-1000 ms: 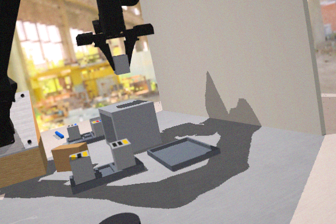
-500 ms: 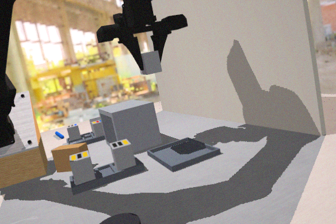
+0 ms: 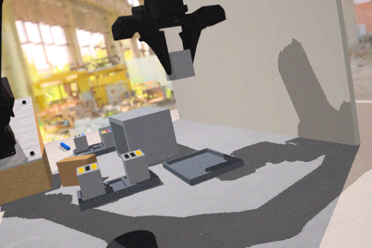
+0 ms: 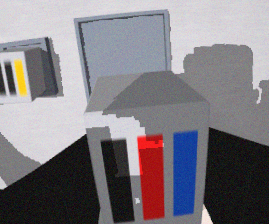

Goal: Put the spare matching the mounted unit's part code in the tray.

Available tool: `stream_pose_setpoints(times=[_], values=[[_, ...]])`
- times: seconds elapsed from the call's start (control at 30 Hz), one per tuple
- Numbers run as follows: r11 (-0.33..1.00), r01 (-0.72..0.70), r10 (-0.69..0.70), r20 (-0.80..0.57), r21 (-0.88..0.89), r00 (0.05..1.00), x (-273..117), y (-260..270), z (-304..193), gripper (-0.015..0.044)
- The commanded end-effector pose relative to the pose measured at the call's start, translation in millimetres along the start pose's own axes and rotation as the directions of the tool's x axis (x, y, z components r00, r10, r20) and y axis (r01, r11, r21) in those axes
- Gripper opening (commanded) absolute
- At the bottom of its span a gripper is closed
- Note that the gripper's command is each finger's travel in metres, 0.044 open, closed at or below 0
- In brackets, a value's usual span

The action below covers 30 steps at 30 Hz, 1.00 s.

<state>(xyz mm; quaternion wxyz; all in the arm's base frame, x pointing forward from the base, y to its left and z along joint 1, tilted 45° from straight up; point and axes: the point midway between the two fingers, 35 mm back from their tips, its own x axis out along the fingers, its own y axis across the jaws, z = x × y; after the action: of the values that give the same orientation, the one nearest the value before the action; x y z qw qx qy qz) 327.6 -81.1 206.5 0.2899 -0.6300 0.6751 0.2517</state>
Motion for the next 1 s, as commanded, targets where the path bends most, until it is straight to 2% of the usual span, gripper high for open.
stream_pose_setpoints(times=[0.0,0.97], values=[[1.0,0.004,-0.004,-0.004,0.001,1.0,0,0,-5,0.0],[1.0,0.005,-0.005,0.002,0.002,1.0,23,-5,-3,0.0]])
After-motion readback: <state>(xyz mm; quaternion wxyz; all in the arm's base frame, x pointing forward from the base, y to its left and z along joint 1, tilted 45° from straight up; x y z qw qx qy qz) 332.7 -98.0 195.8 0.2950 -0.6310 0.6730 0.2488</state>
